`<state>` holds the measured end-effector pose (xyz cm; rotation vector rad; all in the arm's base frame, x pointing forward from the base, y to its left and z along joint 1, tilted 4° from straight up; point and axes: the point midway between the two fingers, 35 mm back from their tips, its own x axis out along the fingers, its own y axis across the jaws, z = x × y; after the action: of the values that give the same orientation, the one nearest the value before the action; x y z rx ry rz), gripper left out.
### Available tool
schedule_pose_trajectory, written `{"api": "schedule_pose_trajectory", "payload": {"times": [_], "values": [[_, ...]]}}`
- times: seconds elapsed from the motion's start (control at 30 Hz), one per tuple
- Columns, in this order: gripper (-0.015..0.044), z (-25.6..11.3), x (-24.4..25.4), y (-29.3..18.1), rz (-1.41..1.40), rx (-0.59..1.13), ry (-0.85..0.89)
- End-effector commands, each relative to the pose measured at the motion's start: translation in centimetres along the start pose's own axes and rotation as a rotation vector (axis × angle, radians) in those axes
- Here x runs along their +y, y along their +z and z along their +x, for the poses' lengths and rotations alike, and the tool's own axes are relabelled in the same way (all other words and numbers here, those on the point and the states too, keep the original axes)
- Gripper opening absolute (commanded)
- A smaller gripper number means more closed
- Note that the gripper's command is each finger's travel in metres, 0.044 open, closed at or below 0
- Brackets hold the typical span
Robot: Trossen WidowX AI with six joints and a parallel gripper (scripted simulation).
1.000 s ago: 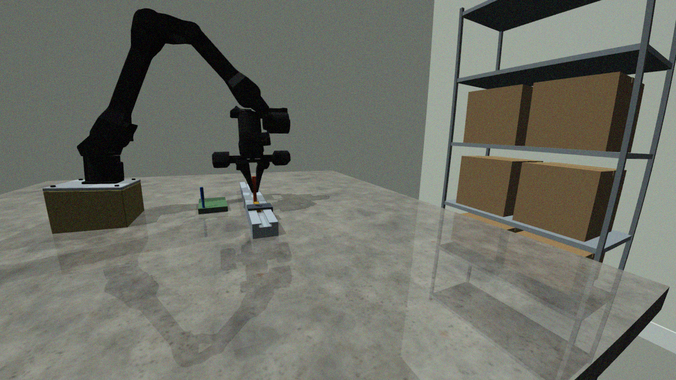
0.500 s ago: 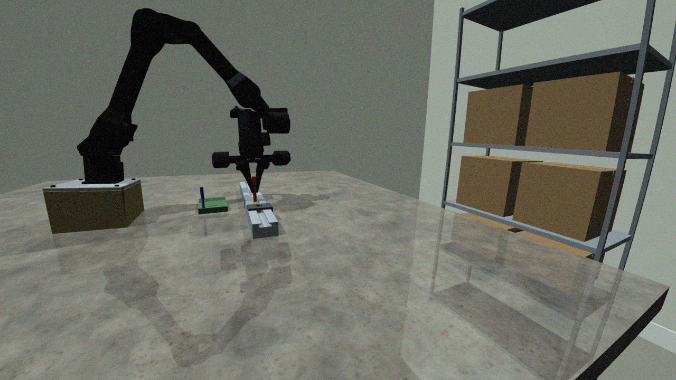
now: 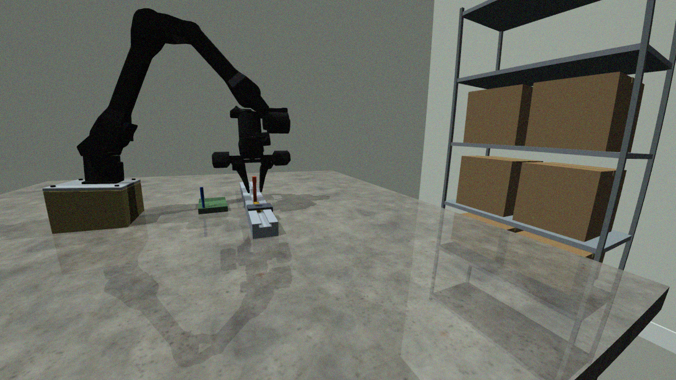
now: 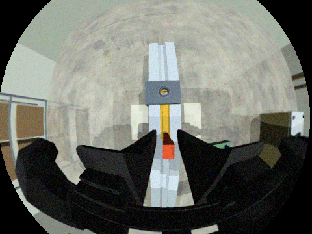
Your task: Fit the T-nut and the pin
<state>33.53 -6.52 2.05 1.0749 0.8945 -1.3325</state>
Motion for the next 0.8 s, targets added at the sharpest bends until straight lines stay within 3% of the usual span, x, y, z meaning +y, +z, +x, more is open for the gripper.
{"api": "schedule_pose_trajectory", "payload": {"times": [0.0, 0.2, 0.33, 0.57, 0.77], "values": [[0.0171, -0.2, 0.0, 0.1, -0.007, 0.009, -0.002], [0.0329, -6.4, 0.3, 3.5, -0.211, 0.300, 0.011], [0.0434, -7.2, 0.2, 4.2, -0.235, 0.334, 0.023], [0.0440, -7.4, -0.3, 4.1, -0.300, 0.334, 0.034], [0.0440, -8.5, -4.3, 2.7, -0.888, 0.321, 0.132]]}}
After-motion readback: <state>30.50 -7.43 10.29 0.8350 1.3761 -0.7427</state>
